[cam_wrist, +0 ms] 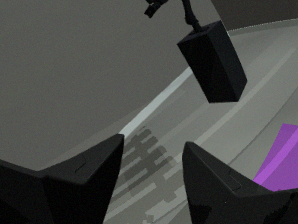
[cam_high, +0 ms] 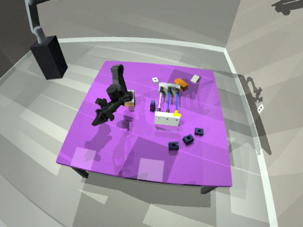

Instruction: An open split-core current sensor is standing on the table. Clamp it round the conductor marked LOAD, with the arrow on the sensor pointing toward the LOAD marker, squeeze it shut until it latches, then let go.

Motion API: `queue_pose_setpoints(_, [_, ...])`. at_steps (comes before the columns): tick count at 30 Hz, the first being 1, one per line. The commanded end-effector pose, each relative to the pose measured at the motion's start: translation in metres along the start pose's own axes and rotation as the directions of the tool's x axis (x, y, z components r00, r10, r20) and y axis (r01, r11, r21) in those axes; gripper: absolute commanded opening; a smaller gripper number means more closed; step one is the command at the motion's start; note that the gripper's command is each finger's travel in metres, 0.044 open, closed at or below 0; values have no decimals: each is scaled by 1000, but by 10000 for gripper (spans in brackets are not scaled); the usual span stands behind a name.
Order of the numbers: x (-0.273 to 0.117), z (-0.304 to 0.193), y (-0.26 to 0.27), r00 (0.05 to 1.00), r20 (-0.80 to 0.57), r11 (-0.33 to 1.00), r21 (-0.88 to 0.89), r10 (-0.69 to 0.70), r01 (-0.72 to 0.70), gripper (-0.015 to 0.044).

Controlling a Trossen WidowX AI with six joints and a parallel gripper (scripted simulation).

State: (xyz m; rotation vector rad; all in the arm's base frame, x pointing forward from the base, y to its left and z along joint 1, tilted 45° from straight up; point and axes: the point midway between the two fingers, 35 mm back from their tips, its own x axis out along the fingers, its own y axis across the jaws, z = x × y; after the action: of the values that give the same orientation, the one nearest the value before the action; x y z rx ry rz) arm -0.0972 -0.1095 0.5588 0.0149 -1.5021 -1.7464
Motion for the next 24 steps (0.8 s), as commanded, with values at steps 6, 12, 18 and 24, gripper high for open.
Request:
queue_pose_setpoints(6, [-8,-66,10,963,-245,992,-35,110,-123,320])
queue_pose_setpoints(12, [-48,-146,28,803,-530,945,-9,273,-327,440])
queue_pose_setpoints(18, [-120,-206,48,531,-729,840,110,431,-531,440])
queue_pose_setpoints(24, [-206,-236,63,215,-805,683,291,554,-670,440])
